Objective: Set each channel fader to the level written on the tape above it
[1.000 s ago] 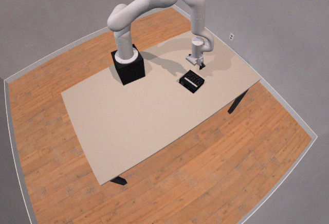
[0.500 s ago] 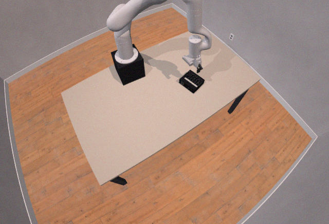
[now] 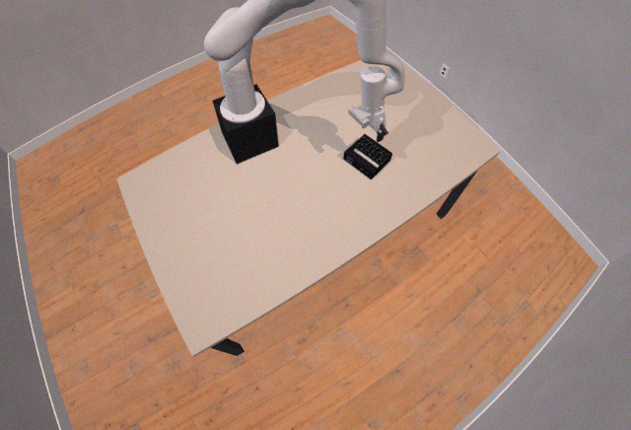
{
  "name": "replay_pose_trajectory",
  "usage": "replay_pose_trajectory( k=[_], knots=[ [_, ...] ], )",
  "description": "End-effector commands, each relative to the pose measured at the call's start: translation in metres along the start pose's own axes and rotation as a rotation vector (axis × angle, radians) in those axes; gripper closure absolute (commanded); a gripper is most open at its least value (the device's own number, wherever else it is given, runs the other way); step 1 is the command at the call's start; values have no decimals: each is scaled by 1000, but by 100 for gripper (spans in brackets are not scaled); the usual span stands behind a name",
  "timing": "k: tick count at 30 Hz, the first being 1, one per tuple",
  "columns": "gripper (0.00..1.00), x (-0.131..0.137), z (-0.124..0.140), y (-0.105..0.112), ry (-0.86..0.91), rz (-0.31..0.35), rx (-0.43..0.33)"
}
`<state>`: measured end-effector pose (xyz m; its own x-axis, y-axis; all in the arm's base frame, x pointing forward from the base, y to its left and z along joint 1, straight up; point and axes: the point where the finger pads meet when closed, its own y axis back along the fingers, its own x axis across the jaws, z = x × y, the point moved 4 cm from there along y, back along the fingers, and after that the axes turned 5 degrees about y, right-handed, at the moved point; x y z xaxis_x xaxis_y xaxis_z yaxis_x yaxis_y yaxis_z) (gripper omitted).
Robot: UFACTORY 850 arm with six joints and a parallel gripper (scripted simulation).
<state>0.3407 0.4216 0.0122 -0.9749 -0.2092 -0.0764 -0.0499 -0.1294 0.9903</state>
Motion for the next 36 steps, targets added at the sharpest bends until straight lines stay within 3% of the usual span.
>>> replay_pose_trajectory(
  k=[1, 5, 8, 10, 11, 13, 18, 19, 36],
  knots=[
    [0, -4, 5, 1, -3, 71, 112],
    [0, -2, 10, -5, 15, 72, 111],
    [0, 16, 37, -48, 135, 81, 106],
    [0, 16, 37, -48, 135, 81, 106],
    [0, 24, 47, -64, 177, 84, 104],
    [0, 30, 53, -75, 207, 86, 103],
    [0, 33, 56, -81, 225, 87, 102],
    [100, 33, 56, -81, 225, 87, 102],
    [100, 33, 56, -81, 225, 87, 102]
  ],
)
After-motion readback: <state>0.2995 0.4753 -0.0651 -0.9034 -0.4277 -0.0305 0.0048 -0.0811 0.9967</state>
